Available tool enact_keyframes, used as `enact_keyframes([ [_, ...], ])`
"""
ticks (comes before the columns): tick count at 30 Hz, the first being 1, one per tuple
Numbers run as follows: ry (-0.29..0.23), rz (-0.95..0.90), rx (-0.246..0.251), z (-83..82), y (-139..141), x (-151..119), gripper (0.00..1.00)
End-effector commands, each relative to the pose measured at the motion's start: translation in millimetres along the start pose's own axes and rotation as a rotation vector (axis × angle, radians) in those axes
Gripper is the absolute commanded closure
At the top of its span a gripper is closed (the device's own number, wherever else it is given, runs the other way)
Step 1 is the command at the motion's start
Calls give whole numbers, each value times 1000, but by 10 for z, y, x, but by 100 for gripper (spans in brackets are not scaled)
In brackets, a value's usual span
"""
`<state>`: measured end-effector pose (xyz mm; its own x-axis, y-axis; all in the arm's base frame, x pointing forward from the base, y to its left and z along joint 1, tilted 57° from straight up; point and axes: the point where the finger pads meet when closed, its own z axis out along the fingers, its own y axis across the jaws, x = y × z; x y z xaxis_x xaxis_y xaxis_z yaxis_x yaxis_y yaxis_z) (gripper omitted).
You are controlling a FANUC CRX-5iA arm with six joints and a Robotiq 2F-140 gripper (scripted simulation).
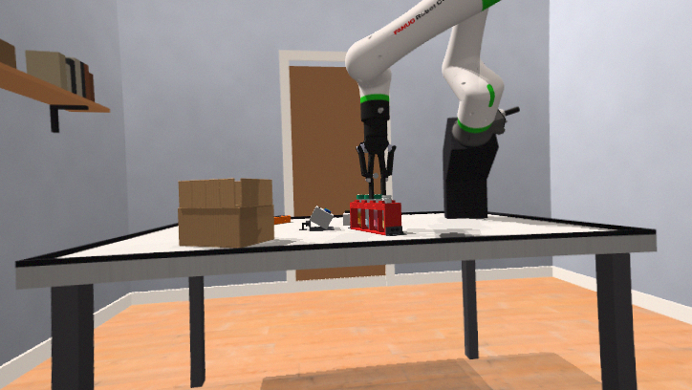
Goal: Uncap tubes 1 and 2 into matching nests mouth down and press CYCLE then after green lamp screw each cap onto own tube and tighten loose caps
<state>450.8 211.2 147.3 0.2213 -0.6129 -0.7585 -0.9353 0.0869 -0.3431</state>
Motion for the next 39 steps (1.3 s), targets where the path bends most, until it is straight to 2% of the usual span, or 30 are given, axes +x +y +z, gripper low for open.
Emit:
enact_keyframes([
  [1,-15,-154,9,-6,-3,6,70],
  [13,-13,-752,13,-5,-3,6,70],
  [21,-13,-752,13,-9,-3,6,70],
  [22,-13,-752,13,-11,-3,6,59],
  [32,-12,-751,13,-11,-2,6,59],
  [33,-13,-668,13,-11,-3,7,59],
  [35,-13,-668,13,-11,-3,7,59],
  [39,-15,-368,11,-11,-3,7,59],
])
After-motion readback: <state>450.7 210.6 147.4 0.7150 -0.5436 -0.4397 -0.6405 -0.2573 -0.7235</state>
